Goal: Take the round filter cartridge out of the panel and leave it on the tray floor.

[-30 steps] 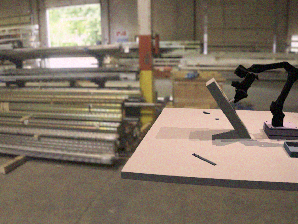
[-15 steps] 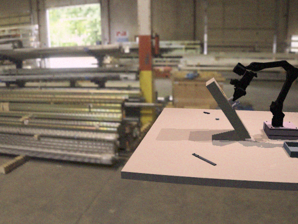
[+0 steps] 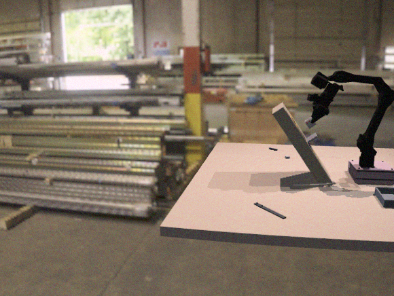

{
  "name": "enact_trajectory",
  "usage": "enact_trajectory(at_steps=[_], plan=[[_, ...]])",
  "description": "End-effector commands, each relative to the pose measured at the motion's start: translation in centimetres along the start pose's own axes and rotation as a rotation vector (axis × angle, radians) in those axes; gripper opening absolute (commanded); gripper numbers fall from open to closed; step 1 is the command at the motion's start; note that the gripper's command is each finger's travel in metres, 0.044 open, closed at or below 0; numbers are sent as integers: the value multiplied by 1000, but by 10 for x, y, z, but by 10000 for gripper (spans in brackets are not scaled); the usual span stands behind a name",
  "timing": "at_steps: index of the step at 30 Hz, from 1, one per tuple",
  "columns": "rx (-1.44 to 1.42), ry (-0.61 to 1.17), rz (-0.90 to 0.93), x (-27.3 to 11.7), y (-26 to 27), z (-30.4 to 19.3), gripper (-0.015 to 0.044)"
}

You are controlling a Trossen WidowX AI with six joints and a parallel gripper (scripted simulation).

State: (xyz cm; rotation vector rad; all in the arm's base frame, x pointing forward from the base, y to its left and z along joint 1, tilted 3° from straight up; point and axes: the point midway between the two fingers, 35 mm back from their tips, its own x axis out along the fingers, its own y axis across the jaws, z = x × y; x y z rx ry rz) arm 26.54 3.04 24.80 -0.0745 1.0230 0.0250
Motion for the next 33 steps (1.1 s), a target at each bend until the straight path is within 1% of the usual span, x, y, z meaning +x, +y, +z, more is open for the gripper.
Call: enact_trajectory(at_steps=[1, 6, 12, 33], plan=[[4, -16, -3, -21, -1, 2, 0], [4, -15, -3, -43, -2, 1, 0], [6, -8, -1, -39, 13, 2, 0], [8, -13, 3, -29, 87, 0, 0]])
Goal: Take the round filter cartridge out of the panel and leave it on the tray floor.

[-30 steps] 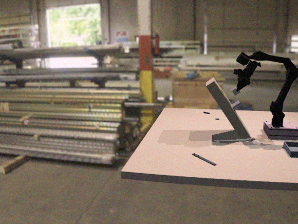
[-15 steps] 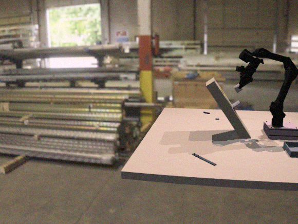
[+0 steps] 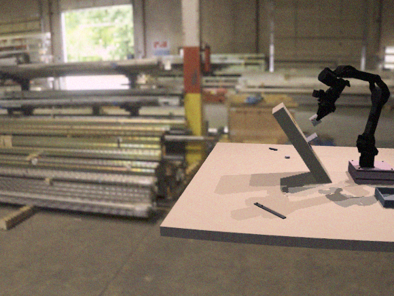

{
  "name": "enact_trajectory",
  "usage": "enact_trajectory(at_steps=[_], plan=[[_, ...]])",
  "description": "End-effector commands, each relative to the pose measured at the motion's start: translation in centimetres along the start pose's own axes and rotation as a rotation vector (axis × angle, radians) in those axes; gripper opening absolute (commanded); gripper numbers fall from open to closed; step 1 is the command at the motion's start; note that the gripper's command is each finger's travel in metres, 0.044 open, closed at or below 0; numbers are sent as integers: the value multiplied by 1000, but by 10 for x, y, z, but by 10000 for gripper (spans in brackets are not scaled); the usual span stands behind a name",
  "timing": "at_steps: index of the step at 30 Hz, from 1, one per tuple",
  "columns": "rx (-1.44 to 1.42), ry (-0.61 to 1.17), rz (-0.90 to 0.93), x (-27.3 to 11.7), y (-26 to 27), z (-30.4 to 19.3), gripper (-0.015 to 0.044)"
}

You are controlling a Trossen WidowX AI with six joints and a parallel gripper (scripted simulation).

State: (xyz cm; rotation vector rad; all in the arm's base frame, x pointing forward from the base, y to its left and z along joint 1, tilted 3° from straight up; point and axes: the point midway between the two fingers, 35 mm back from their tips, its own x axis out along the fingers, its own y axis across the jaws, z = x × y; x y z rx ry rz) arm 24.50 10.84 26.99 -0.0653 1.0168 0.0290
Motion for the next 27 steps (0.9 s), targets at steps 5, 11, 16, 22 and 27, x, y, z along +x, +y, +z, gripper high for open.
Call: enact_trajectory(at_steps=[5, 11, 16, 22, 27], plan=[[-86, 3, 52, 0, 18, -8, 0], [-232, 5, 140, -3, 49, -23, 0], [-342, 2, 211, -7, 71, -38, 0], [-482, -1, 296, -12, 97, -58, 0], [-609, -2, 367, -18, 116, -77, 0]])
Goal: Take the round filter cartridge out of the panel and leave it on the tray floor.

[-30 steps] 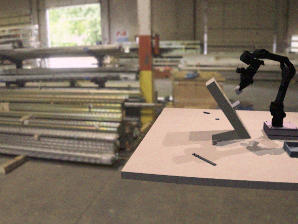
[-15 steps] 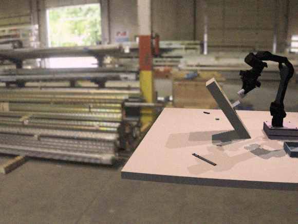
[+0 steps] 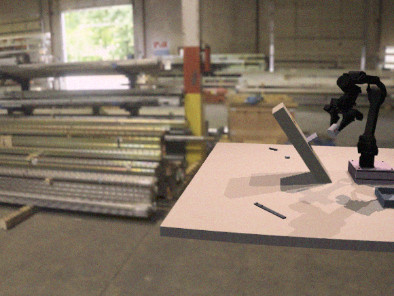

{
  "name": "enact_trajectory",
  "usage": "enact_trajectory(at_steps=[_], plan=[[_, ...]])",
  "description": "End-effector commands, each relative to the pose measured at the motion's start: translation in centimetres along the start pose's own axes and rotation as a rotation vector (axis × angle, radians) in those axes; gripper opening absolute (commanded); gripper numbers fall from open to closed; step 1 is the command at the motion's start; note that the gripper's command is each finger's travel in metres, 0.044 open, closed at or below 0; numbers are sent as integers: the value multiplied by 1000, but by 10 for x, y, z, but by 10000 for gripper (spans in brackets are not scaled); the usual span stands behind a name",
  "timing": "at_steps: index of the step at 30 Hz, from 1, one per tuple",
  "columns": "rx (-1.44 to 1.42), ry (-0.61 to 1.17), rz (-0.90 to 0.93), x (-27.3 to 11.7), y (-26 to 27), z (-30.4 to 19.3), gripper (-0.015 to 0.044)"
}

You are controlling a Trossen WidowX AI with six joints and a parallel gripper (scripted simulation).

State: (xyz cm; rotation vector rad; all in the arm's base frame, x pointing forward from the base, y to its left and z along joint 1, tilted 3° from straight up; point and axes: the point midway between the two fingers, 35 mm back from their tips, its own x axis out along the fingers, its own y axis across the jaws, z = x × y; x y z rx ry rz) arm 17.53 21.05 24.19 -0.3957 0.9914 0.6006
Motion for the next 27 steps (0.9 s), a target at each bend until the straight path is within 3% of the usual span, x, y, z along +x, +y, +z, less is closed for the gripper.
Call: enact_trajectory(at_steps=[1, 14, 27], plan=[[-92, -7, 57, -1, 20, -6, 0], [-415, -8, 243, -2, 87, -35, 0], [-550, -9, 326, 15, 126, -64, 0]])
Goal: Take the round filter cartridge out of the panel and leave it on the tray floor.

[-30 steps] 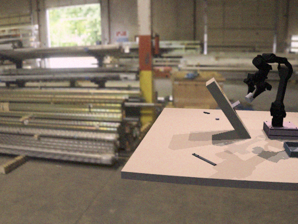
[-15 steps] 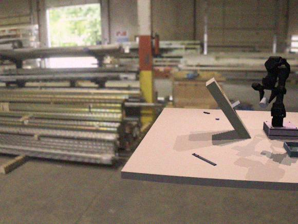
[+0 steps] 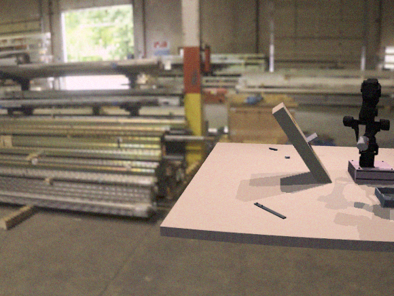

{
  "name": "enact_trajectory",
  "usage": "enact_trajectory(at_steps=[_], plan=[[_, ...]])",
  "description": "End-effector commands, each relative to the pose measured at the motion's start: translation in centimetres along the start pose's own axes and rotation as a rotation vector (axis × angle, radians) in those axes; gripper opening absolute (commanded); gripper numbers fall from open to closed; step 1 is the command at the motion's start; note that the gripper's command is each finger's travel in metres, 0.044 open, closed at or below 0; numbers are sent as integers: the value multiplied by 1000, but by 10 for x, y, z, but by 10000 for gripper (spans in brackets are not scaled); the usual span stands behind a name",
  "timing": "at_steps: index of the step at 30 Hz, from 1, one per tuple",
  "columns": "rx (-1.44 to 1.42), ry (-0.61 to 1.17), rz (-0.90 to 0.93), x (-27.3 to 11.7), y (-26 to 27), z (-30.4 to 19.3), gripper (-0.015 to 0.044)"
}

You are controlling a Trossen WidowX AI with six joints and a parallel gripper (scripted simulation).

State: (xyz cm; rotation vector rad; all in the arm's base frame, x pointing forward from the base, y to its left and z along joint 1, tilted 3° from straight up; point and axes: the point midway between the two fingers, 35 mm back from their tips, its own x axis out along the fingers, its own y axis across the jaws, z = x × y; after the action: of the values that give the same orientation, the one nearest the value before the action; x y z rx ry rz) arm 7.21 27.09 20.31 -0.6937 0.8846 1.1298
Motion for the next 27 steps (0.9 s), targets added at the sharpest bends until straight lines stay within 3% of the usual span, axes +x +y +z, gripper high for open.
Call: enact_trajectory(at_steps=[1, 27], plan=[[-60, 3, 40, 14, 19, -6, 0], [-474, 2, 294, 78, 144, -96, 0]])
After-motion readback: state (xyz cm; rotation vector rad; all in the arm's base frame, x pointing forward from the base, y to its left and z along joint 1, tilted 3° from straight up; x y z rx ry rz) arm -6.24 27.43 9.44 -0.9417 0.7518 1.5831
